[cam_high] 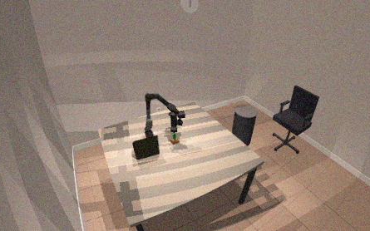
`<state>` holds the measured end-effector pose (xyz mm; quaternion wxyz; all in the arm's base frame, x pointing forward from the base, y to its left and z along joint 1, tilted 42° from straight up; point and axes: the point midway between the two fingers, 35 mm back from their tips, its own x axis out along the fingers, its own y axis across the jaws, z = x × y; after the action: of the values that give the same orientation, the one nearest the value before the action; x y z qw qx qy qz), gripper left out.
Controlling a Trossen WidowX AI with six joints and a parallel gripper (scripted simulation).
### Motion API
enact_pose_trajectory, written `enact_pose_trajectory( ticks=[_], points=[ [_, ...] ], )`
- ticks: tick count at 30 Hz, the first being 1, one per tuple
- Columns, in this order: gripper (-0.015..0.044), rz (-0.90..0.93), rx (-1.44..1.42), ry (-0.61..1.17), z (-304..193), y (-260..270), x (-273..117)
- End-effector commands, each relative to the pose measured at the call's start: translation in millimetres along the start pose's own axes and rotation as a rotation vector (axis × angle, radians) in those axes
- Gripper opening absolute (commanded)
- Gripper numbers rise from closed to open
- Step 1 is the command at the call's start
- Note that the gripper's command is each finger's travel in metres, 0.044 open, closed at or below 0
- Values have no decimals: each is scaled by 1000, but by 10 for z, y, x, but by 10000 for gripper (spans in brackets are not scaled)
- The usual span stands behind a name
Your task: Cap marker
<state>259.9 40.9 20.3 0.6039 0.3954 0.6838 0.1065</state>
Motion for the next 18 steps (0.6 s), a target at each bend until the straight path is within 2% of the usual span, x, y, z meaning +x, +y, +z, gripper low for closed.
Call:
enact_pose_trajectory(
  ticks=[1,18],
  points=[
    [0,-1,-465,-3,-41,19,-54],
    [0,-1,-465,-3,-41,19,-30]
  ],
)
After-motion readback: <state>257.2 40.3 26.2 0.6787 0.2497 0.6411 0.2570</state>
